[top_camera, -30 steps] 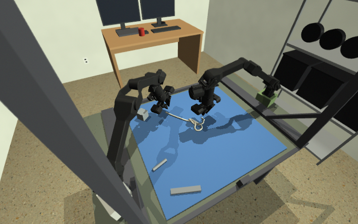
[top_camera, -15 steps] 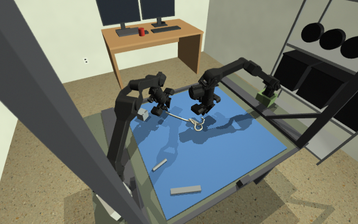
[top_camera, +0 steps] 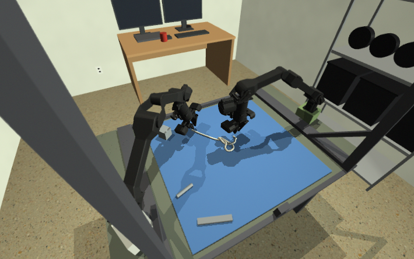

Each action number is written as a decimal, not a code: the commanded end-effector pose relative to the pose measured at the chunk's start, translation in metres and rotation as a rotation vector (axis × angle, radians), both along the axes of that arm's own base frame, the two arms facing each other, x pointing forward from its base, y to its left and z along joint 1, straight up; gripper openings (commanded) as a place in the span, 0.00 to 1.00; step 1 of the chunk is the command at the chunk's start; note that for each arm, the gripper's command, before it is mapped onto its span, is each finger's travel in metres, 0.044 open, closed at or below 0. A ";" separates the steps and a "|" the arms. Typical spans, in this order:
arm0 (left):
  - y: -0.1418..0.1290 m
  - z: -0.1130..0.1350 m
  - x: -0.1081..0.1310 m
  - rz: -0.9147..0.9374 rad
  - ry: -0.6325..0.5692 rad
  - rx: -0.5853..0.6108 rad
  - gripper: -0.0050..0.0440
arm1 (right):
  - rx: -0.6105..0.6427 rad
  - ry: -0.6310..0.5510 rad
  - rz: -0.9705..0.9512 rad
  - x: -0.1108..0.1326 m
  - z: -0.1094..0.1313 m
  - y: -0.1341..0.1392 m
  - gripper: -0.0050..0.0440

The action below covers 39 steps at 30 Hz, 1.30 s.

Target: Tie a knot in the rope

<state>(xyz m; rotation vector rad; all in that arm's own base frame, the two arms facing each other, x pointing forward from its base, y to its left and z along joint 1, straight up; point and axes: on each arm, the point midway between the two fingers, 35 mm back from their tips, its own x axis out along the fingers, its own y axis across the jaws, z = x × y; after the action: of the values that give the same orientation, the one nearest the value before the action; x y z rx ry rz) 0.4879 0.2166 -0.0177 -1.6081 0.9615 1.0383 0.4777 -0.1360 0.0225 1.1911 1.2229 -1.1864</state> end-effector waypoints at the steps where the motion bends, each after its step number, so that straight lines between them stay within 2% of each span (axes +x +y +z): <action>1: 0.001 0.002 0.003 0.002 -0.019 0.003 0.28 | -0.013 -0.035 -0.002 0.004 0.014 -0.001 0.36; 13: 0.001 -0.010 0.003 0.002 -0.019 0.003 0.28 | -0.013 -0.035 -0.002 0.004 0.014 -0.001 0.36; 29: 0.001 -0.011 0.003 0.002 -0.019 0.003 0.28 | -0.013 -0.035 -0.002 0.004 0.014 -0.001 0.36; 31: 0.001 -0.011 0.003 0.002 -0.019 0.003 0.18 | -0.013 -0.035 -0.002 0.004 0.014 -0.001 0.36; 32: 0.001 -0.011 0.003 0.002 -0.019 0.003 0.16 | -0.013 -0.035 -0.002 0.004 0.014 -0.001 0.36; 39: 0.001 -0.011 0.003 0.002 -0.019 0.003 0.16 | -0.013 -0.035 -0.002 0.004 0.011 -0.001 0.36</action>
<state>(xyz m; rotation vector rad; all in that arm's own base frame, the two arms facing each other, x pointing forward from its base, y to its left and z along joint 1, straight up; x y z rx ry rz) 0.4862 0.2157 -0.0406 -1.6086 0.9702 1.0445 0.4787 -0.1363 0.0212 1.1921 1.2191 -1.1840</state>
